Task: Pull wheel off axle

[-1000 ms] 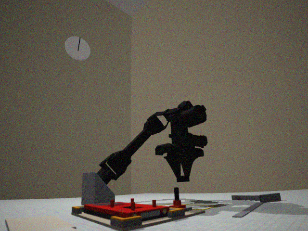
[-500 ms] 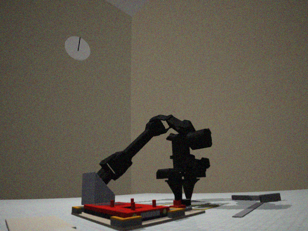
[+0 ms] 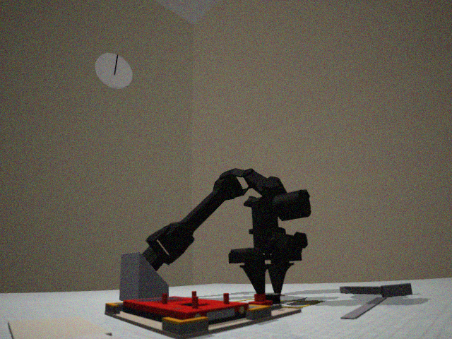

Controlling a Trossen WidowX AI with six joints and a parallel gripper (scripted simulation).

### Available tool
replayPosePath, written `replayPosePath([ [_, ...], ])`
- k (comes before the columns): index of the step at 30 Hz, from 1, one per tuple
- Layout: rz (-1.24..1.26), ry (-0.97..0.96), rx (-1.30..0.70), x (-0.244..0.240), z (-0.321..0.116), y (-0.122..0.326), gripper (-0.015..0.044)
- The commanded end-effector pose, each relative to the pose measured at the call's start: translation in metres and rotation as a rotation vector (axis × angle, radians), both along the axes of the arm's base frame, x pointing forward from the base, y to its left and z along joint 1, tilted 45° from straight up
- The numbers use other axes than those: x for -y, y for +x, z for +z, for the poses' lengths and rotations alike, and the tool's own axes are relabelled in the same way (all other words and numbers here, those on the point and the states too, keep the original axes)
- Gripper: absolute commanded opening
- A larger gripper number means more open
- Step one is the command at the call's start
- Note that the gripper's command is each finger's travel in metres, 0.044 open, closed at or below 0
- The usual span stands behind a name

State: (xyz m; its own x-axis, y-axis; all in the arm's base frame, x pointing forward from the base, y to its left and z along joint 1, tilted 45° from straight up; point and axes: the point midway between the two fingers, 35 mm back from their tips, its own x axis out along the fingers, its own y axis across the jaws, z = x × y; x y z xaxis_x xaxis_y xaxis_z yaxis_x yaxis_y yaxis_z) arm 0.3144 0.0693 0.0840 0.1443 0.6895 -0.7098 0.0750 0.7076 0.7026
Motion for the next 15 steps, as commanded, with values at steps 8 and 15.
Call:
replayPosePath([
  [8, -0.006, 0.001, 0.001, 0.041, 0.041, -0.007, 0.0300],
  [15, -0.015, -0.012, -0.012, 0.047, 0.033, -0.017, 0.0405],
])
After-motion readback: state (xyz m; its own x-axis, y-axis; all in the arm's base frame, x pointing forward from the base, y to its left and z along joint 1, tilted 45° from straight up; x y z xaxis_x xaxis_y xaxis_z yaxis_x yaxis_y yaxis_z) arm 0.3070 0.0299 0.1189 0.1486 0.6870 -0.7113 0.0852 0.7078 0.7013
